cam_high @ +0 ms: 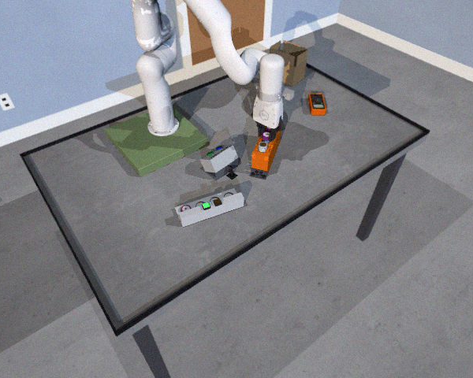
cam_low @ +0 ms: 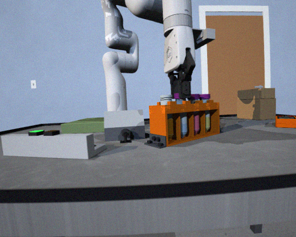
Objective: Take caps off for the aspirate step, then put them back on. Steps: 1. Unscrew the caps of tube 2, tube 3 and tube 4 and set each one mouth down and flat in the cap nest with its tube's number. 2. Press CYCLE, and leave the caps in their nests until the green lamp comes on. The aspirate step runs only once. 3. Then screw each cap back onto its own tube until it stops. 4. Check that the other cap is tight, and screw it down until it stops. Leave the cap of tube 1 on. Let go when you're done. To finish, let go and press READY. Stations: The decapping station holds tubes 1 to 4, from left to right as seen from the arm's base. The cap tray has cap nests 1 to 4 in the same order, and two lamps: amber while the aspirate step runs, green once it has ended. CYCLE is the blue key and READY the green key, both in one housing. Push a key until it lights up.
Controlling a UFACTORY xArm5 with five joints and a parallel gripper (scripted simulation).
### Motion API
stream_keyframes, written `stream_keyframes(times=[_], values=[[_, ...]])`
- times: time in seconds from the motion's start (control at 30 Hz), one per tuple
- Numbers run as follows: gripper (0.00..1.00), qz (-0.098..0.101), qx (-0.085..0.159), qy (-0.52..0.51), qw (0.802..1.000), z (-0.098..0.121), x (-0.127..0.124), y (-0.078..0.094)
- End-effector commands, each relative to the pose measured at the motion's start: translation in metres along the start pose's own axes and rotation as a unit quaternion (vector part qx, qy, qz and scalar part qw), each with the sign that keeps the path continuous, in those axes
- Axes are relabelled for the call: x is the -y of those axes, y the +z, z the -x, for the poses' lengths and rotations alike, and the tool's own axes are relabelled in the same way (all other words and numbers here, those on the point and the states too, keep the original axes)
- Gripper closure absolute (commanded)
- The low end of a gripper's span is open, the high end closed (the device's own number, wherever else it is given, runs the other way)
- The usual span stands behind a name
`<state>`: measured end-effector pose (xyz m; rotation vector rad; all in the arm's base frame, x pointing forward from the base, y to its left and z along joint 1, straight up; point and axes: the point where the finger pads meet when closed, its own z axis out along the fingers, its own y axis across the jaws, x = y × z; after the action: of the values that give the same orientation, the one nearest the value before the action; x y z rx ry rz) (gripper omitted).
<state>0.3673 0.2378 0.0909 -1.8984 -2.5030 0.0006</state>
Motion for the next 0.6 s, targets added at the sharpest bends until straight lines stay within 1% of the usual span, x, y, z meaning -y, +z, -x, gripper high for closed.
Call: stream_keyframes(times=[0.0,0.03,0.1,0.27,0.4,0.57], values=[[0.54,0.002,-0.001,-0.085,0.996,-0.0004,-0.0012,-0.0022],[0.54,0.002,-0.001,-0.105,0.994,-0.0004,-0.0012,-0.0022],[0.54,0.002,-0.001,-0.105,0.994,-0.0004,-0.0012,-0.0022],[0.54,0.002,-0.001,-0.204,0.979,-0.0004,-0.0012,-0.0022],[0.54,0.002,-0.001,-0.282,0.96,-0.0004,-0.0012,-0.0022],[0.54,0.002,-0.001,-0.369,0.929,-0.0004,-0.0012,-0.0022]])
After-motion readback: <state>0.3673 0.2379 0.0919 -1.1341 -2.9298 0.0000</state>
